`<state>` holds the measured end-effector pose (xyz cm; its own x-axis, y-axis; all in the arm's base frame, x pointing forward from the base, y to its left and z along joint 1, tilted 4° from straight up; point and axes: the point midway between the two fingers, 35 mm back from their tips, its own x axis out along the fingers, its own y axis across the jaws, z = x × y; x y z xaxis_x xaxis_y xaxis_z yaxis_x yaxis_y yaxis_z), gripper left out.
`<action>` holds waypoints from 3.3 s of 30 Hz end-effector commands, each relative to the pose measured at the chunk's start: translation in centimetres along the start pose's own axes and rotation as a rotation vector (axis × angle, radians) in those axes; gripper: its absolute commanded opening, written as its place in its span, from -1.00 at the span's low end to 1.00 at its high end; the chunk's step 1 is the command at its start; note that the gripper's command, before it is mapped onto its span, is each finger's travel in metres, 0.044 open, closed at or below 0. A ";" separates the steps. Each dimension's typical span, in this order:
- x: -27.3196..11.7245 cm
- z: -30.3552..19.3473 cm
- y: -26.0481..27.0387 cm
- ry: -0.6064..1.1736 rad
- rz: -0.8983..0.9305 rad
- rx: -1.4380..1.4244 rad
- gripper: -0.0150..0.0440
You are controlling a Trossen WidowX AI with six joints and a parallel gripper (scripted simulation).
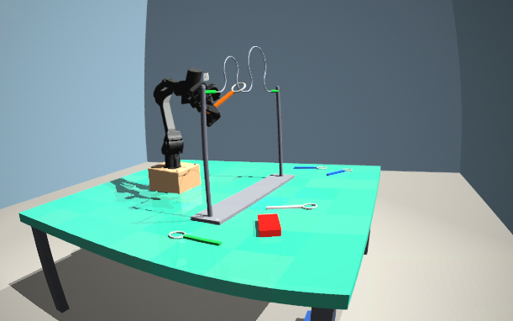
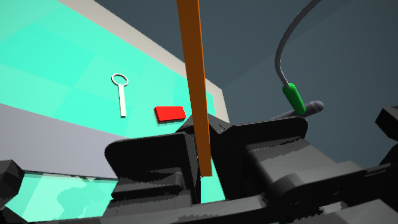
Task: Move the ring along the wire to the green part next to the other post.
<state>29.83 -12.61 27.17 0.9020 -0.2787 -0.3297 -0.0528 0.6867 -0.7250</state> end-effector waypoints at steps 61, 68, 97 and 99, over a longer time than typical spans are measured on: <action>-2.2 6.7 14.0 -0.103 0.451 0.771 -1.00; -2.6 7.6 14.8 -0.109 0.478 0.819 -1.00; -6.4 14.9 18.5 -0.170 0.756 1.313 -1.00; -6.8 15.6 18.5 -0.175 0.780 1.357 -1.00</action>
<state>29.33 11.64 24.80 0.8805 0.4130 -0.2327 -0.1901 0.7573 0.6248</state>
